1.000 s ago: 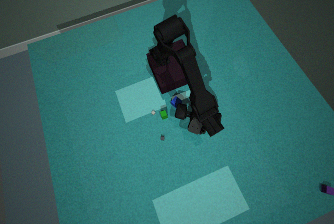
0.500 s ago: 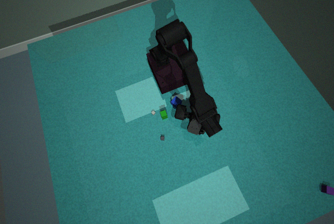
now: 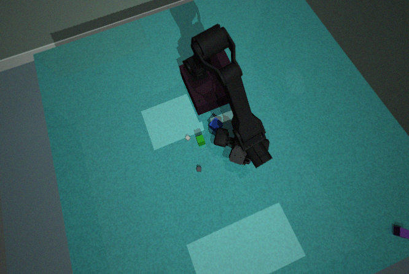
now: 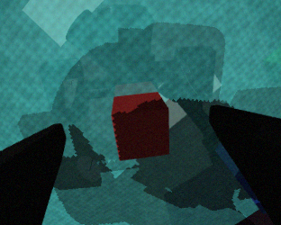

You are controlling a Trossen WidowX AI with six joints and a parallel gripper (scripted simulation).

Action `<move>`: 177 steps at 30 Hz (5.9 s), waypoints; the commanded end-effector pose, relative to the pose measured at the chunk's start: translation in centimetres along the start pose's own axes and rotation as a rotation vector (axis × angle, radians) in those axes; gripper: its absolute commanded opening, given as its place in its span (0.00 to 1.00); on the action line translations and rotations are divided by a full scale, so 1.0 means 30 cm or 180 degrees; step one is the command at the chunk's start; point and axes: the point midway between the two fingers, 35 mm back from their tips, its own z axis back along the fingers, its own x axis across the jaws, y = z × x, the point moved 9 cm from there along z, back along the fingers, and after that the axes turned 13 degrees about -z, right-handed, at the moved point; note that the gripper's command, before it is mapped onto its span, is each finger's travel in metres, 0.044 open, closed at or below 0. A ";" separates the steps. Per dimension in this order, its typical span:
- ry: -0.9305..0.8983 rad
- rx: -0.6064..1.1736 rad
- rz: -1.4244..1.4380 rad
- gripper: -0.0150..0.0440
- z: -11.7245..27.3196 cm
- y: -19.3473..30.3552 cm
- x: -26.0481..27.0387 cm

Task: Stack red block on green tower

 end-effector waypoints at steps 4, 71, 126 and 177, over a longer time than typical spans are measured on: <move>0.0006 -0.0014 0.0011 0.73 0.000 -0.001 0.000; 0.0017 -0.0018 0.0012 0.25 0.397 -0.093 -0.175; 0.0049 -0.0031 0.0014 0.25 0.175 -0.154 -0.464; 0.0064 -0.0037 0.0003 1.00 0.175 -0.154 -0.465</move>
